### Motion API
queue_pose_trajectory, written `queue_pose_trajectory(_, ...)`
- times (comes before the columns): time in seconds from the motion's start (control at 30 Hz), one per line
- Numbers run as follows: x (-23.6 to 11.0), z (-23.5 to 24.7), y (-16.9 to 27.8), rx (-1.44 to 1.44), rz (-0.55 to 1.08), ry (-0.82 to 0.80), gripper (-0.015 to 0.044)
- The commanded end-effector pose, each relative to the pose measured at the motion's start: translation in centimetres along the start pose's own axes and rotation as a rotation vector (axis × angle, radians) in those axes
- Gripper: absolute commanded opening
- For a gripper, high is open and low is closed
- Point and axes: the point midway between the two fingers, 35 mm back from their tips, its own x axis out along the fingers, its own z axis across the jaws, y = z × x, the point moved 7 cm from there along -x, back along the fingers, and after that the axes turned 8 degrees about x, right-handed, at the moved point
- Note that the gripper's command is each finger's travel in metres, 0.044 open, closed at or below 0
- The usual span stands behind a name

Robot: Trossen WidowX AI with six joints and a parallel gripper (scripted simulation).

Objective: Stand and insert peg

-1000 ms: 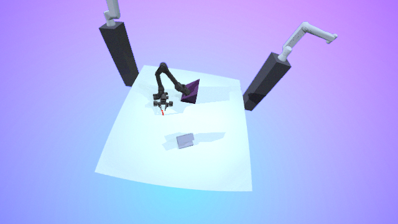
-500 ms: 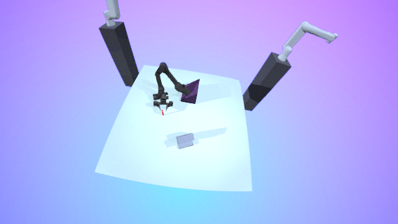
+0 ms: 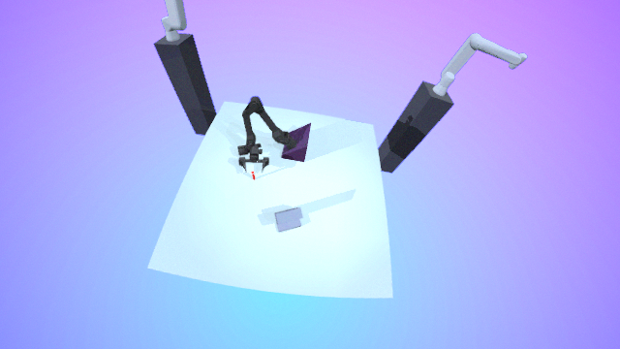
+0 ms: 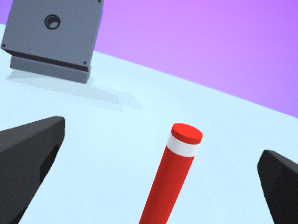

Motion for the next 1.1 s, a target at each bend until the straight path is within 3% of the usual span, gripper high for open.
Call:
queue_pose_trajectory(0.0,0.4,-0.7,-2.4,-0.014,0.006,-0.015,0.0440)
queue_pose_trajectory(0.5,0.6,0.4,-15.4,-0.011,-0.010,0.011,0.0440)
queue_pose_trajectory(0.67,0.8,0.2,-15.4,0.032,0.019,0.009,0.0440)
queue_pose_trajectory(1.07,3.3,-0.9,-14.1,0.324,0.302,-0.032,0.0440)
